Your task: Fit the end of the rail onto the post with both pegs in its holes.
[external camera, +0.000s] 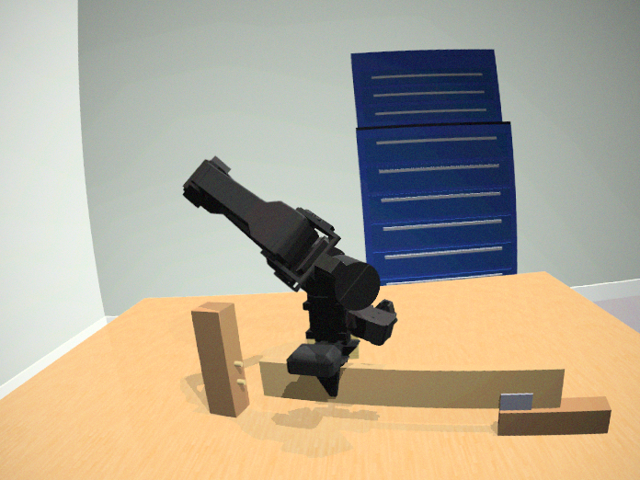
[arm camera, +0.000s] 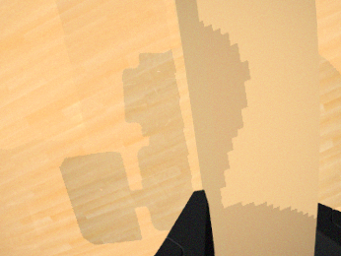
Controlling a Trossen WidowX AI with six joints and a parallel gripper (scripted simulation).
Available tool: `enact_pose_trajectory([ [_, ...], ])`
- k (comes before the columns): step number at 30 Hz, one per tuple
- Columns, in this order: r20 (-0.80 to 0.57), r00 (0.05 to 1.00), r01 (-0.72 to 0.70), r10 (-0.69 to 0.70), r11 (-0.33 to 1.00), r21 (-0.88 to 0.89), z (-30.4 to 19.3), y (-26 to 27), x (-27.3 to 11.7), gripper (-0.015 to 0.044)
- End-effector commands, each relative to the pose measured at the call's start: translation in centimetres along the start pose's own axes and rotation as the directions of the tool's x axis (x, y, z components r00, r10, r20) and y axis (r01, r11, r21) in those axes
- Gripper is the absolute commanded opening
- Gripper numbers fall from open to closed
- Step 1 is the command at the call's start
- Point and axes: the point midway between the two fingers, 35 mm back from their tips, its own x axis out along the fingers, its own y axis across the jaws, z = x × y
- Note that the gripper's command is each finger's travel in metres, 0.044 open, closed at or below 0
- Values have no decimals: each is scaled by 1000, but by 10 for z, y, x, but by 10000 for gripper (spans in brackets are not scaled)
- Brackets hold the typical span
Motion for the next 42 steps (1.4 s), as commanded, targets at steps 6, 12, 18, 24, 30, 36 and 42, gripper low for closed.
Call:
enact_pose_trajectory([
  [6, 5, 1000, 4, -4, 1000, -2, 0, -1, -2, 0],
  [12, 5, 1000, 4, -4, 1000, -2, 2, -1, -3, 0],
  [18, 5, 1000, 4, -4, 1000, -2, 3, -1, -4, 0],
  [24, 5, 1000, 4, -4, 1000, -2, 3, -2, -5, 0],
  [30, 5, 1000, 4, -4, 1000, -2, 3, -2, -4, 0],
  [36, 5, 1000, 4, -4, 1000, -2, 3, -2, -3, 0],
  [42, 5, 1000, 4, -4, 1000, -2, 3, -2, -2, 0],
])
